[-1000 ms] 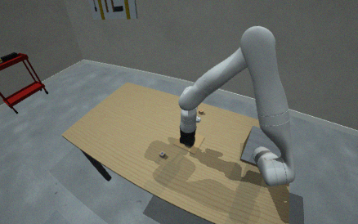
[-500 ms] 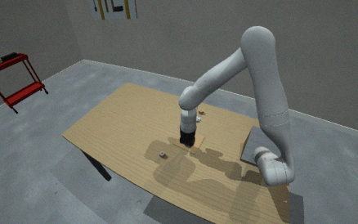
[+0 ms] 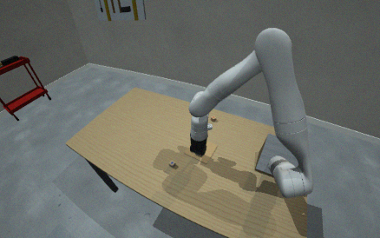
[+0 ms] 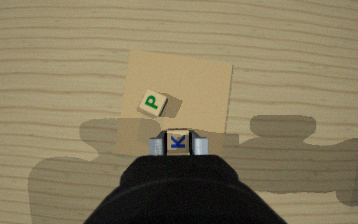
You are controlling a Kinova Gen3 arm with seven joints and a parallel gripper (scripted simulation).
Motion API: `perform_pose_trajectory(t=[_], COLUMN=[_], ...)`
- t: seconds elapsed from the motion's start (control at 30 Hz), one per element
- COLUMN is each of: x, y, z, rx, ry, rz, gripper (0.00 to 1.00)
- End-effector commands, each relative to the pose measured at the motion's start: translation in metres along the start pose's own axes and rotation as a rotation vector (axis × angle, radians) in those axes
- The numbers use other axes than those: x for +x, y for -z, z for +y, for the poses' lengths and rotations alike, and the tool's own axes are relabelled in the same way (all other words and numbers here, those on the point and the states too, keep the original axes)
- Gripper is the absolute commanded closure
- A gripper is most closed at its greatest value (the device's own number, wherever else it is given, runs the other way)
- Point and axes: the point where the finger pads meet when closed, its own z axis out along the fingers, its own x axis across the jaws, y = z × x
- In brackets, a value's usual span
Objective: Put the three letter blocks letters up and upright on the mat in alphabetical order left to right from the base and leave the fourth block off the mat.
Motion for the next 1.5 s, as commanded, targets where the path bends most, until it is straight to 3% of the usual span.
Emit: perform_pose_trajectory(t=[0.0, 1.47], x=[-0.0034, -0.0008], y=[-0.0003, -0.0013], z=[-0.0011, 0.0006], rx=[0.000, -0.002], ry=[-0.014, -0.017], rz=[-0.003, 0.002], gripper=[0.51, 0.51])
